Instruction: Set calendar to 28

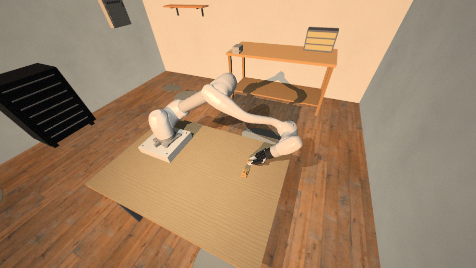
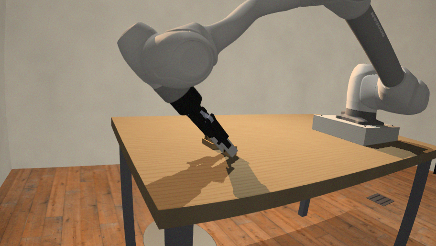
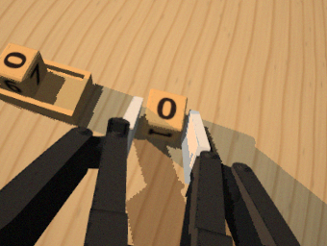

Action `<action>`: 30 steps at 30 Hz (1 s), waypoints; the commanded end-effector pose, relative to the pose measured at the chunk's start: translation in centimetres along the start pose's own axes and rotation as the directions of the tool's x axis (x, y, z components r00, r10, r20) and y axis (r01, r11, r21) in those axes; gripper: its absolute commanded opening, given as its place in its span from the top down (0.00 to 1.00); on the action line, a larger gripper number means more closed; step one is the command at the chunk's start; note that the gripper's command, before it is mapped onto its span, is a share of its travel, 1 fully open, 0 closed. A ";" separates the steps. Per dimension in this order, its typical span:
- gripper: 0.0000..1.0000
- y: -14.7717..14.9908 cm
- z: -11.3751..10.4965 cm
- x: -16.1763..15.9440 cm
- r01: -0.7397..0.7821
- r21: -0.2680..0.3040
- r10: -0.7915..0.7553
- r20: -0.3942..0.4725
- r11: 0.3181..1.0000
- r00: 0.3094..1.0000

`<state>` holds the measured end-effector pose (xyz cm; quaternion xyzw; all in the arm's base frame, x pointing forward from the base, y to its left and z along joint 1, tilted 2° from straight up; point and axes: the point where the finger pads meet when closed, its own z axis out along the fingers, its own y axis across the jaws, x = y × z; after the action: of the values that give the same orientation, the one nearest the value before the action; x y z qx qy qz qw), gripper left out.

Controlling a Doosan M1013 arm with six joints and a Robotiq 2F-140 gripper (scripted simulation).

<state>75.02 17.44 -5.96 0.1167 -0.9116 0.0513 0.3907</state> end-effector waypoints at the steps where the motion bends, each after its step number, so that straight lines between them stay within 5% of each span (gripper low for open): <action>1: 0.65 0.0 0.5 -0.1 -0.006 0.004 0.006 -0.004 1.000 1.000; 5: 0.65 0.0 0.5 -0.1 -0.006 0.004 0.006 -0.004 1.000 1.000; 6: 0.54 0.0 0.5 -0.1 -0.006 0.004 0.006 -0.004 1.000 1.000; 30: 0.54 0.0 0.1 0.3 -0.006 0.004 0.006 -0.004 1.000 1.000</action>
<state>75.02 17.44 -5.95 0.1167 -0.9116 0.0513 0.3907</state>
